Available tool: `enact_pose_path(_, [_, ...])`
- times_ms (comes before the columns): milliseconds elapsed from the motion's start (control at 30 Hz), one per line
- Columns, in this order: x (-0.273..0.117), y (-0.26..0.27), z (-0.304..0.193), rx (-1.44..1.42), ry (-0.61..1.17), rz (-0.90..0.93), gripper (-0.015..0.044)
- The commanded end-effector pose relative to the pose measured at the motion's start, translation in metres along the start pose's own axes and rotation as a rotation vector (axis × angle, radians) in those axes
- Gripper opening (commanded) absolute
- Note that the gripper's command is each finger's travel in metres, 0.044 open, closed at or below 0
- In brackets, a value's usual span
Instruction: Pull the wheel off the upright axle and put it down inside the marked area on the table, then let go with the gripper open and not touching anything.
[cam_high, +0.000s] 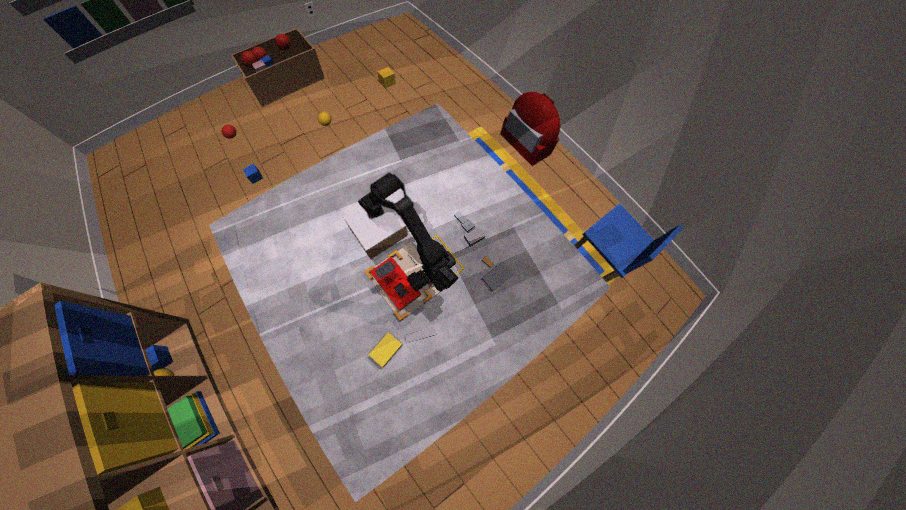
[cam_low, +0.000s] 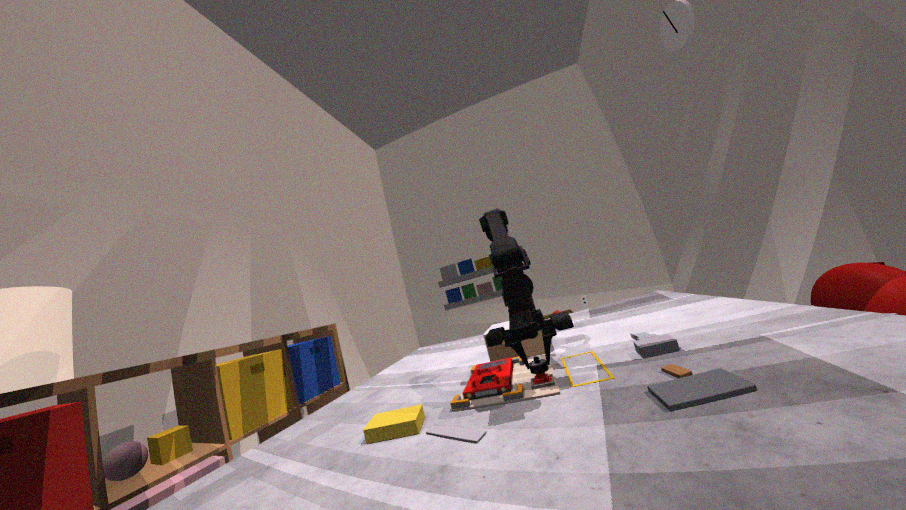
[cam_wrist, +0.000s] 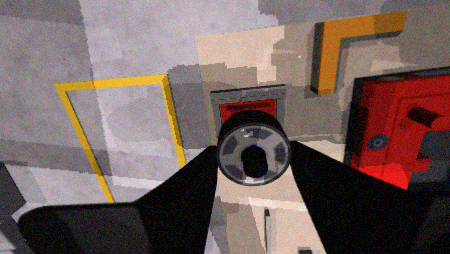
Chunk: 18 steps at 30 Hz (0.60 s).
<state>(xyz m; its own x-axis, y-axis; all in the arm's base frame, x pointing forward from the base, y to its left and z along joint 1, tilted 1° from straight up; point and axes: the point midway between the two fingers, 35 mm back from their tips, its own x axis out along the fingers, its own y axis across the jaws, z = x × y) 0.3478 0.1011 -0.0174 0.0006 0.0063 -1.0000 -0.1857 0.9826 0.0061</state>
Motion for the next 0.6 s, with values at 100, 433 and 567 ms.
enact_pose_path(100, [-0.0042, 0.0000, 0.0003, 0.000, -0.003, -0.001, 0.0000])
enact_pose_path(433, [-0.0076, 0.0000, 0.0004, 0.001, -0.004, -0.001, 0.0000])
enact_pose_path(567, [-0.0089, 0.0001, 0.0005, 0.001, -0.005, -0.001, 0.0000])
